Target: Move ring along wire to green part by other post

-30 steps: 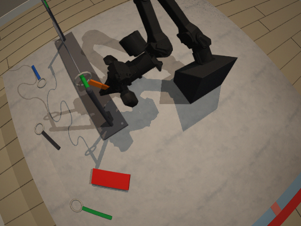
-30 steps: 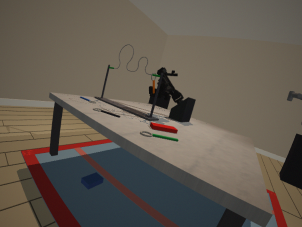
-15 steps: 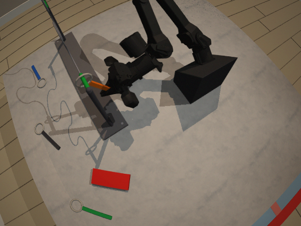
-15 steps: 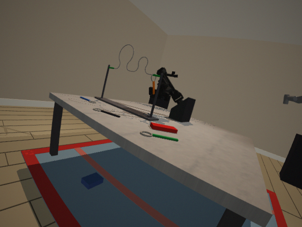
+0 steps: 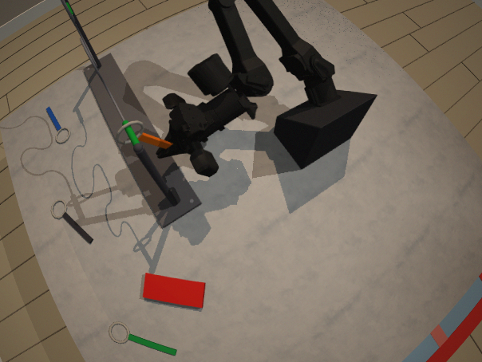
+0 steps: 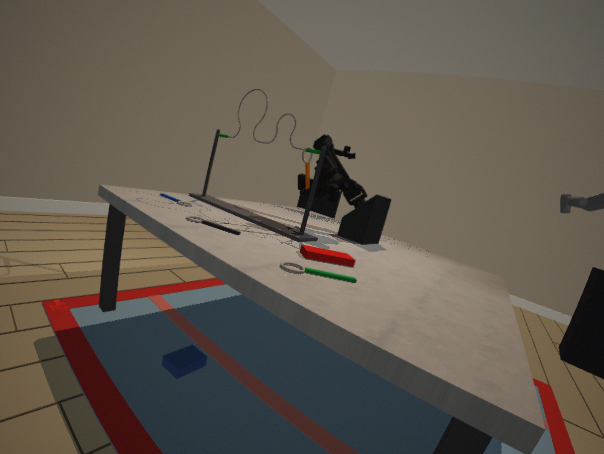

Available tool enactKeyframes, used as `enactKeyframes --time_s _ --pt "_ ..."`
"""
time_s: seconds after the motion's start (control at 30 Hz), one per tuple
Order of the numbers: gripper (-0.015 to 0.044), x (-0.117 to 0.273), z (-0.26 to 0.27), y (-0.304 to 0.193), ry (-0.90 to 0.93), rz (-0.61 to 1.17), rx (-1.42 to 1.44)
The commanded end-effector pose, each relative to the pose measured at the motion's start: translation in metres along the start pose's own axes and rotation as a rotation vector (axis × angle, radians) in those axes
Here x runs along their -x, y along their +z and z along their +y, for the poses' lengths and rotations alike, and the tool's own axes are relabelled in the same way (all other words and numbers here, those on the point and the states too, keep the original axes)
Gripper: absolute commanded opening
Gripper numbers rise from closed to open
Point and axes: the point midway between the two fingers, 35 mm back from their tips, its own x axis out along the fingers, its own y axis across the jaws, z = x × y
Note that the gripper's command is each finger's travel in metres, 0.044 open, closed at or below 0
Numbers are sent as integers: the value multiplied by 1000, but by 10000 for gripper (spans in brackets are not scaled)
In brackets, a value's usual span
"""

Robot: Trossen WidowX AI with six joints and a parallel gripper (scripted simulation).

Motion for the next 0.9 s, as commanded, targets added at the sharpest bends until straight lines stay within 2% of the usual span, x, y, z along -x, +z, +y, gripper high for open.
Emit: enactKeyframes --time_s 0.0,0.13,0.57,0.87 --pt "60 0 0 0 0 0 0" --pt "160 2 0 0 0 0 0" --pt "160 48 1 -1 7 1 6" --pt "160 50 1 -1 8 1 6"
